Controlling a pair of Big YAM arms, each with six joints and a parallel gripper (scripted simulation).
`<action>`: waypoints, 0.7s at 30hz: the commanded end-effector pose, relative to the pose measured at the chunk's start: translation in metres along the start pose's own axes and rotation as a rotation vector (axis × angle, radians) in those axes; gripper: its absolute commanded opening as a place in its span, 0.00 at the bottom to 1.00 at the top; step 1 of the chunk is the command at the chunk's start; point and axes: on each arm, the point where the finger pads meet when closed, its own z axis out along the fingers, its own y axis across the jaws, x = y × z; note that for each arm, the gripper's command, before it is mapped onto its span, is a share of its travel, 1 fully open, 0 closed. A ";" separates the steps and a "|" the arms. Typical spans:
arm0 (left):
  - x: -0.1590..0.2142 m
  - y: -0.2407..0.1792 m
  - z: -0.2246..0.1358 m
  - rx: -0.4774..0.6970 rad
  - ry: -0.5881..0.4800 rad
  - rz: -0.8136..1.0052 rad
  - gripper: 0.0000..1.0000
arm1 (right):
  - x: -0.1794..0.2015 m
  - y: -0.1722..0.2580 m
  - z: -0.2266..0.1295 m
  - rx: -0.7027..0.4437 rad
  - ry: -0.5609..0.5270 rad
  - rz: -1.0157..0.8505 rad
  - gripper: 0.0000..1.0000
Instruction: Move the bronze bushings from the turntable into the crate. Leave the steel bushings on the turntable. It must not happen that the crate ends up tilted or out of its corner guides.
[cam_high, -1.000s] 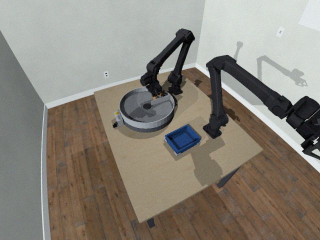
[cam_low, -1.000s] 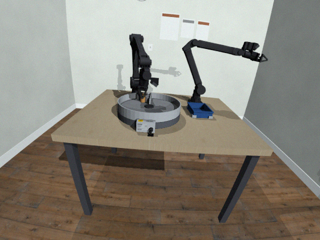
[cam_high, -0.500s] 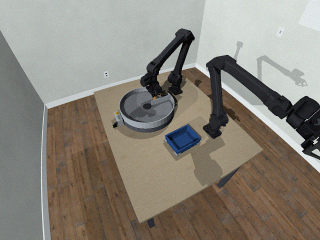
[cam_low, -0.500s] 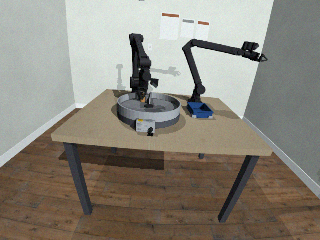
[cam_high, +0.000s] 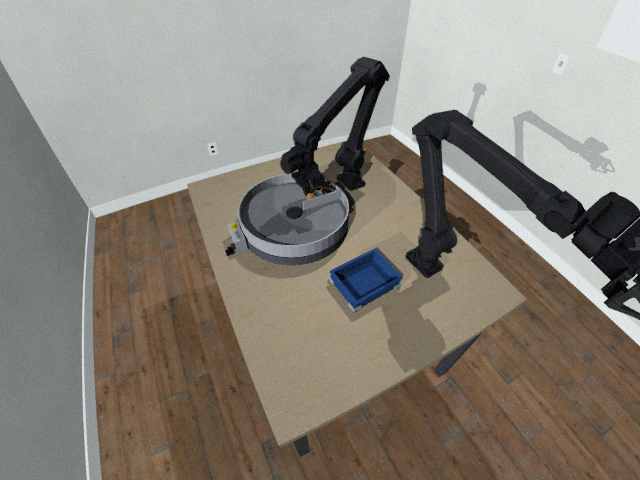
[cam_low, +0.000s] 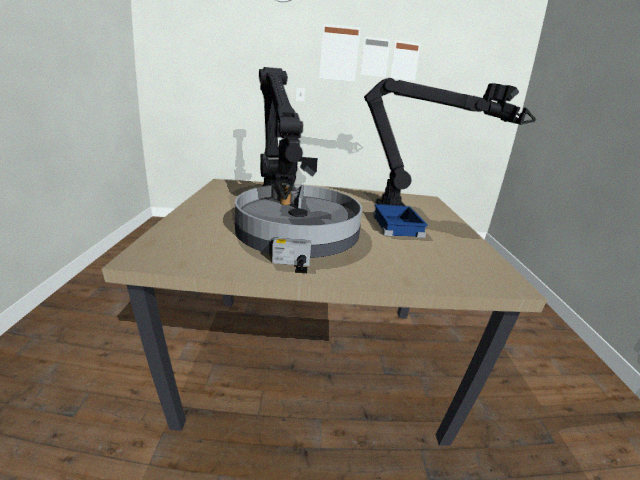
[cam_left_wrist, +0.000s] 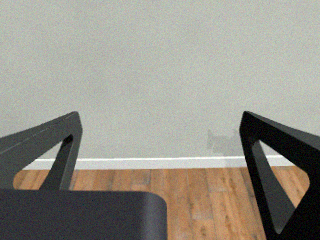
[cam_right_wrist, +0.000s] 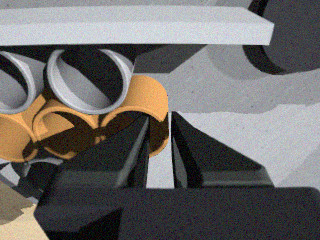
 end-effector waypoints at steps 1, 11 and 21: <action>-0.048 0.004 0.004 -0.008 -0.087 -0.013 1.00 | -0.009 -0.014 -0.011 0.047 -0.021 -0.004 0.15; -0.048 0.004 0.004 -0.008 -0.087 -0.013 1.00 | -0.009 -0.014 -0.011 0.047 -0.021 -0.004 0.15; -0.048 0.004 0.004 -0.008 -0.087 -0.013 1.00 | -0.004 -0.001 -0.003 0.005 -0.006 -0.005 0.00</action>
